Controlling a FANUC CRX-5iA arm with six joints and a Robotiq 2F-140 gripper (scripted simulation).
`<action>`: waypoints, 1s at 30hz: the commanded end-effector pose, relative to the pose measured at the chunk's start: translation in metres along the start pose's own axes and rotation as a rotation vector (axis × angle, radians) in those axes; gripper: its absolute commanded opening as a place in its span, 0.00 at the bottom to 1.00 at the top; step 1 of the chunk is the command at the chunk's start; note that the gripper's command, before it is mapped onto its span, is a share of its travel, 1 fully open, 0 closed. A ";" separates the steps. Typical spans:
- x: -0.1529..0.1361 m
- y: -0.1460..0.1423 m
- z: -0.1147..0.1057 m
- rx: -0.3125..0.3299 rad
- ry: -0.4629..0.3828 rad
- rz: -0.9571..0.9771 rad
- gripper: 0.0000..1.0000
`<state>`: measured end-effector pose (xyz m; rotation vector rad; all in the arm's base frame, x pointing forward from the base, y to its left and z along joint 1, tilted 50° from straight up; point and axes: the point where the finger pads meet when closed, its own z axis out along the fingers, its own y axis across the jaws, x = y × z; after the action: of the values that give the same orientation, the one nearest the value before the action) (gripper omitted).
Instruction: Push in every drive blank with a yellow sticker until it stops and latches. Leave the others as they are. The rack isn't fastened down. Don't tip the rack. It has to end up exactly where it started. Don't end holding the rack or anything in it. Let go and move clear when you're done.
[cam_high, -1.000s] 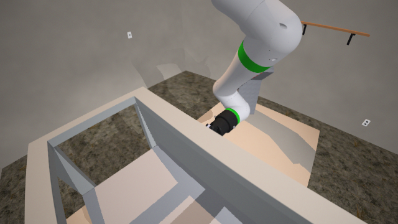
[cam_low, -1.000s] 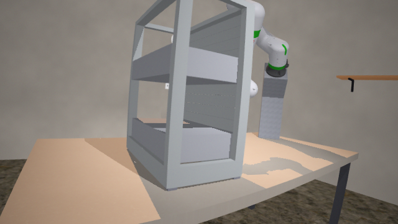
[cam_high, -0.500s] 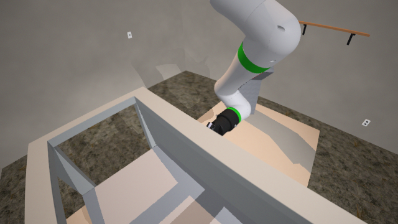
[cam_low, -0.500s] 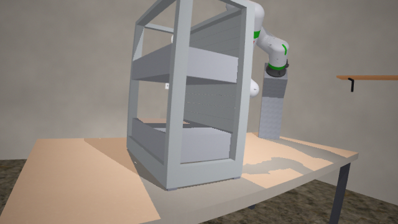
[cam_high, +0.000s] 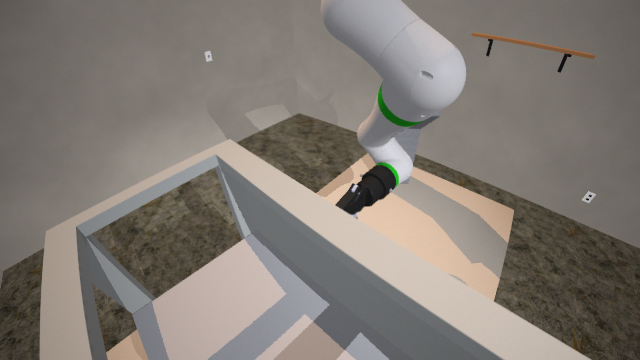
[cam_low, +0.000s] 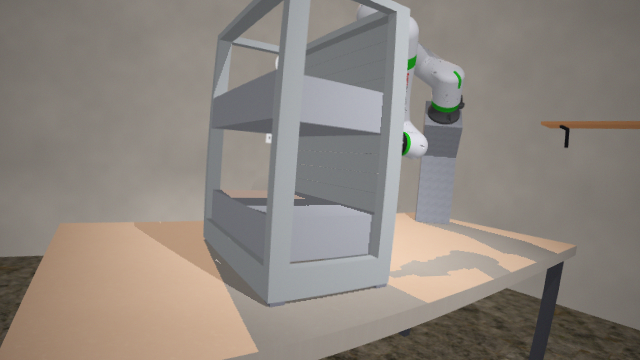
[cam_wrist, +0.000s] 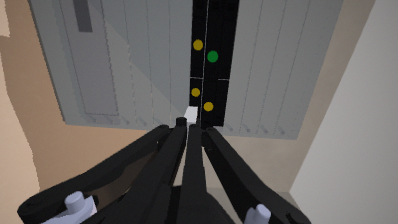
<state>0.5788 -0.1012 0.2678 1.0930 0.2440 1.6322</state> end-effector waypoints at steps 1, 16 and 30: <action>0.000 0.000 -0.004 -0.001 0.000 0.000 0.00; 0.000 0.029 -0.004 -0.001 0.000 0.000 0.00; 0.000 0.029 0.034 -0.001 0.000 0.000 0.00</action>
<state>0.5849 -0.1242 0.3046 1.0927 0.2430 1.6322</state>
